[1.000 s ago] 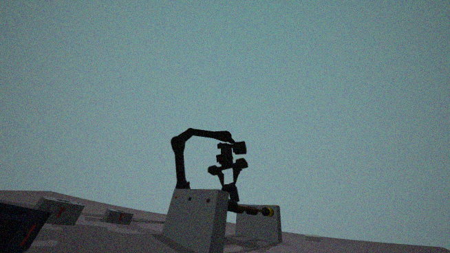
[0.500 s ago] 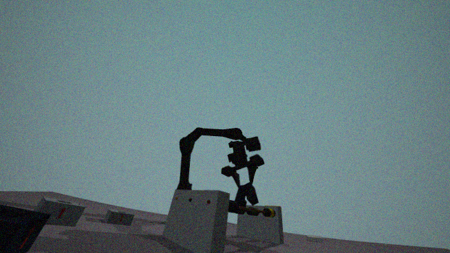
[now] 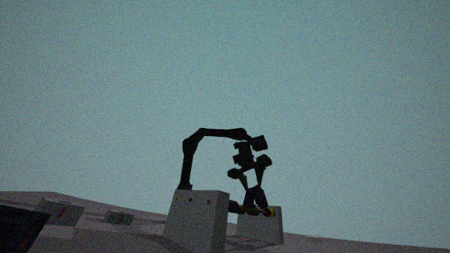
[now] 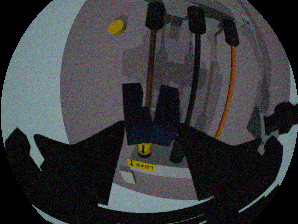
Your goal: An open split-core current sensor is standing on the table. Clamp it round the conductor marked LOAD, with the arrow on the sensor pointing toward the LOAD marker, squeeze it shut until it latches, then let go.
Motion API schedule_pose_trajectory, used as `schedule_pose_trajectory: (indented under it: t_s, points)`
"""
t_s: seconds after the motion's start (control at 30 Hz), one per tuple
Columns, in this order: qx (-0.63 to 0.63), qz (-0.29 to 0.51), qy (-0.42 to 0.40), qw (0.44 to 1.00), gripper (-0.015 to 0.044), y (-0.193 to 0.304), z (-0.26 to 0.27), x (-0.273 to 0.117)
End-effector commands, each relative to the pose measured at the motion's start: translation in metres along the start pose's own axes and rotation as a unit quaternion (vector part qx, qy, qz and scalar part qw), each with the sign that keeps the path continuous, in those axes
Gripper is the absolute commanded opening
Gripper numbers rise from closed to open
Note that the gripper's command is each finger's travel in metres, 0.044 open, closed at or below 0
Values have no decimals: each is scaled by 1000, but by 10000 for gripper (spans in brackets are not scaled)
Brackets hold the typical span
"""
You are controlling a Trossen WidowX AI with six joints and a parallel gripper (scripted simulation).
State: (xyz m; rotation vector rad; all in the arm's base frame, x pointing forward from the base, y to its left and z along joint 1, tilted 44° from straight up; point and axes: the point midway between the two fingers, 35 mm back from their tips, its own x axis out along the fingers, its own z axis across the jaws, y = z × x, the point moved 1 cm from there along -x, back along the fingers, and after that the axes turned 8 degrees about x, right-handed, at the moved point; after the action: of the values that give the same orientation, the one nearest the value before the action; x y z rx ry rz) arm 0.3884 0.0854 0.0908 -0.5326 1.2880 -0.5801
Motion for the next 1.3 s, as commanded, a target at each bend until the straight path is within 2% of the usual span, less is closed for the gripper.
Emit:
schedule_pose_trajectory:
  t_s: [0.0, 0.9, 1.27]
  points:
    - [0, -2, -2, 1000, 0, 0, 2, 6]
    - [0, -3, -3, 1000, 0, -1, 1, 50]
    - [4, -3, -5, 1000, 0, -2, 3, 45]
